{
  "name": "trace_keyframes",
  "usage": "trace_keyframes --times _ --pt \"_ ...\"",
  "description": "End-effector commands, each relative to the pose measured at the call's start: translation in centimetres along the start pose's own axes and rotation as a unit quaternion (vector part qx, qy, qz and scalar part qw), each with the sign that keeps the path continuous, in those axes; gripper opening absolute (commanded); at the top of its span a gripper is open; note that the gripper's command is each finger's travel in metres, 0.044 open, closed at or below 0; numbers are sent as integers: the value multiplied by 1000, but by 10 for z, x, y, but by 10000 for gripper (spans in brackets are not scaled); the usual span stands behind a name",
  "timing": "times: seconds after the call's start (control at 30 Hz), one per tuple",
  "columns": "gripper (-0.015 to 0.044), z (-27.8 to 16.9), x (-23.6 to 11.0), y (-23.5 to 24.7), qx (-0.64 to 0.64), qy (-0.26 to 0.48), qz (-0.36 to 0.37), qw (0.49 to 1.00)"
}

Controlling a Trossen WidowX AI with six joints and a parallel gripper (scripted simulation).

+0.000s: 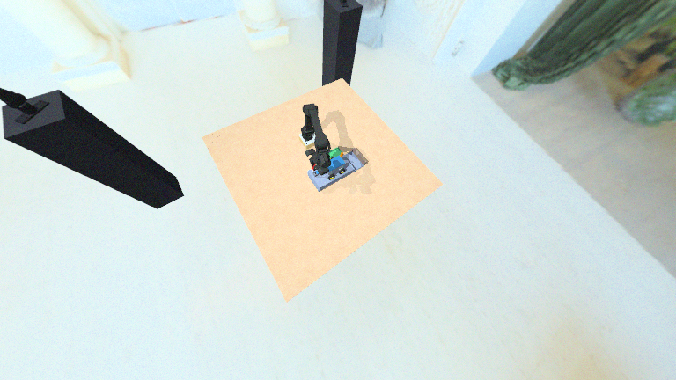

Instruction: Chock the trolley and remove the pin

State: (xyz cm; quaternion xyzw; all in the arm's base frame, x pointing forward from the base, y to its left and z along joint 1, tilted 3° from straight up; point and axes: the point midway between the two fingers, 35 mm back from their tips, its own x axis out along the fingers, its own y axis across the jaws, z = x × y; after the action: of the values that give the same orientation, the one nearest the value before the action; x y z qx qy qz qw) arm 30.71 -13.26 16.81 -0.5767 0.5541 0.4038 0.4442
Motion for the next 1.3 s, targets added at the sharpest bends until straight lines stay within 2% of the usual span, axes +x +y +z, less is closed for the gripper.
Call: trace_keyframes --times 0.0,0.8,1.0,1.27 --pt "0 -1 0 4 -2 -1 -2 1000" --pt "0 -2 3 83 -3 -1 1 1000" --pt "0 3 2 83 -3 -1 1 1000" --pt "0 32 -2 79 -3 -3 1 1000"
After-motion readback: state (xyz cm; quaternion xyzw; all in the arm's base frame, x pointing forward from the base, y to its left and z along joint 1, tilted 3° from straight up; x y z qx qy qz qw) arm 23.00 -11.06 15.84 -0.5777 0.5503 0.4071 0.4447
